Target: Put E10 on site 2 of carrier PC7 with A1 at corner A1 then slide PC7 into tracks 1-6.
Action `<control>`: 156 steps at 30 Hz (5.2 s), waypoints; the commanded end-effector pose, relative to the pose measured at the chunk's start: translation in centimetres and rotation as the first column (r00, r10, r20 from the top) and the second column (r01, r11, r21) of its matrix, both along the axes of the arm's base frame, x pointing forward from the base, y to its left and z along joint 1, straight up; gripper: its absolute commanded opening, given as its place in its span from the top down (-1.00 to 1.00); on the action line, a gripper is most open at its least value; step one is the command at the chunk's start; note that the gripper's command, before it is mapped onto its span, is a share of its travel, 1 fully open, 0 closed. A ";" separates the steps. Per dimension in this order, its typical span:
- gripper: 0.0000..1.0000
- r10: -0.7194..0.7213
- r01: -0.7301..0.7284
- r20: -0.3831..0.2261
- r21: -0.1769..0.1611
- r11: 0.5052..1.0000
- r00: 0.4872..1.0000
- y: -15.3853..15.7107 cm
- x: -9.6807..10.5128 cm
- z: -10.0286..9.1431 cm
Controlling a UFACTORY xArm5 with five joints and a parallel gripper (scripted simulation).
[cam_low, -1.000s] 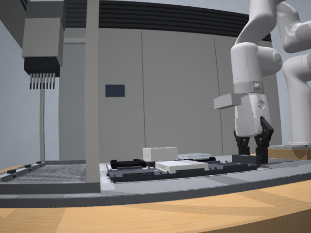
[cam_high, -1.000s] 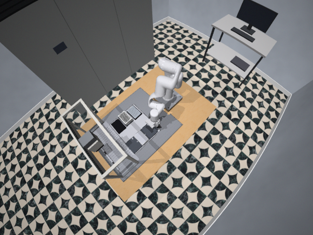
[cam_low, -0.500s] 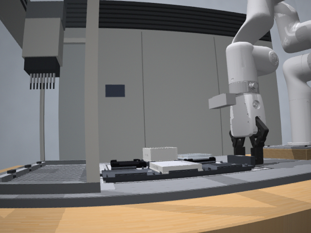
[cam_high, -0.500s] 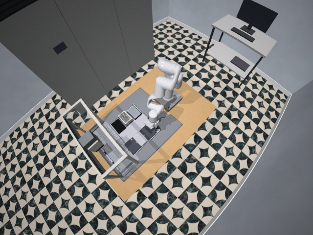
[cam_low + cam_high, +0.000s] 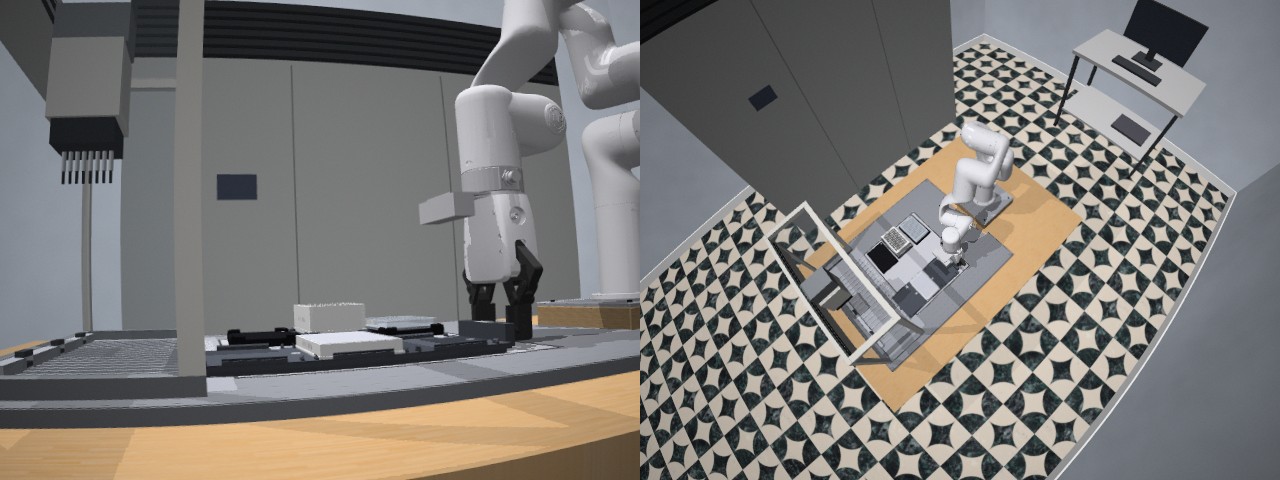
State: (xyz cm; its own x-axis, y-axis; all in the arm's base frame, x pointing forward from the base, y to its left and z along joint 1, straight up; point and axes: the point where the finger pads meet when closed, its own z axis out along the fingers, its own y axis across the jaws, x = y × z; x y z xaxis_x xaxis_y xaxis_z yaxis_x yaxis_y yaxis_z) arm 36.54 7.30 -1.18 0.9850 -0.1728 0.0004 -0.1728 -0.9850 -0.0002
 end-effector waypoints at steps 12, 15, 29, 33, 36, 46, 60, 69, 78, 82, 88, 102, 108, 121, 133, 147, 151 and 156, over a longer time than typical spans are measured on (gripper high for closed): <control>-0.62 0.000 0.000 0.003 0.001 1.000 1.000 -0.2 1.4 0.1; -0.62 0.000 0.000 0.003 0.001 1.000 1.000 -0.2 1.7 0.1; -0.62 0.000 0.000 0.003 0.001 1.000 1.000 -0.5 2.9 0.1; -0.62 0.000 0.000 0.003 0.001 1.000 1.000 -0.5 3.3 0.1; -0.62 0.000 0.000 0.003 0.001 1.000 1.000 -0.5 3.4 0.1; -0.62 0.000 0.000 0.003 0.001 1.000 1.000 -0.7 4.4 0.1; -0.62 0.000 0.000 0.003 0.000 1.000 1.000 -0.9 5.5 0.1; -0.62 0.000 0.000 0.003 0.000 1.000 1.000 -1.0 6.2 0.1; -0.62 0.000 0.000 0.003 0.000 1.000 1.000 -1.2 7.1 0.1; -0.62 0.000 0.000 0.003 0.000 1.000 1.000 -1.3 7.5 0.1; -0.62 0.000 0.000 0.003 0.000 1.000 1.000 -1.3 7.9 0.1; -0.62 0.000 0.000 0.003 0.000 1.000 1.000 -1.6 9.2 0.1; -0.62 0.000 0.000 0.003 0.000 1.000 1.000 -1.7 9.7 0.1; -0.62 0.000 0.000 0.003 0.000 1.000 1.000 -1.8 10.8 0.1; -0.62 0.000 0.000 0.003 0.000 1.000 1.000 -2.1 12.0 0.1; -0.62 0.000 0.000 0.003 0.000 1.000 1.000 -2.3 13.1 0.1; -0.62 0.000 0.000 0.004 0.000 1.000 1.000 -2.3 13.5 0.1; -0.62 0.000 0.000 0.004 0.000 1.000 1.000 -2.4 13.8 0.1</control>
